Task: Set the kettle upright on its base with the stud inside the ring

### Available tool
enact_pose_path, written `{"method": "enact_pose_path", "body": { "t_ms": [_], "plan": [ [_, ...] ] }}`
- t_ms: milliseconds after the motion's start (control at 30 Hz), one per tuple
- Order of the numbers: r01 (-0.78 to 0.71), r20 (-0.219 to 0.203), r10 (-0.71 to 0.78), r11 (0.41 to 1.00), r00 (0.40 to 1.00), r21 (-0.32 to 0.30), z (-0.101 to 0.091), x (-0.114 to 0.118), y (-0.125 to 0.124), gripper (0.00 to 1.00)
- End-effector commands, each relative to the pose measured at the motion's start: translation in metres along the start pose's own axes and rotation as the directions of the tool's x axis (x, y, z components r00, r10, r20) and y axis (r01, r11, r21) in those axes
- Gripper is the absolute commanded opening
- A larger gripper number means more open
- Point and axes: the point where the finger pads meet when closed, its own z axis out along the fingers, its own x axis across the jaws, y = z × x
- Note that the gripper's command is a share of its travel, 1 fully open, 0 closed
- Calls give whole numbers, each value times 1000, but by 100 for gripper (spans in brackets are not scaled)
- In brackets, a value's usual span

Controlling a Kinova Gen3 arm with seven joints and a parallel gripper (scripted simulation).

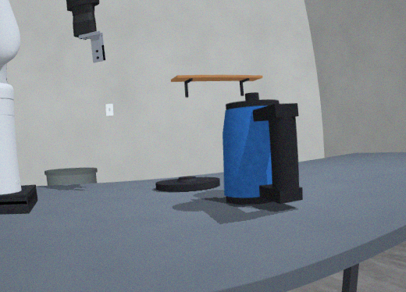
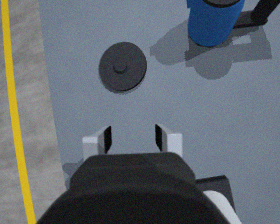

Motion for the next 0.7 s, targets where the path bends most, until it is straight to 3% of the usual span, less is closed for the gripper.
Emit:
{"method": "enact_pose_path", "body": {
  "t_ms": [0,667],
  "plan": [
    [-2,0,2,1000,1000,1,0,0,-1,100],
    [-36,-1,36,999,999,1,-1,1,-3,100]
  ]
}}
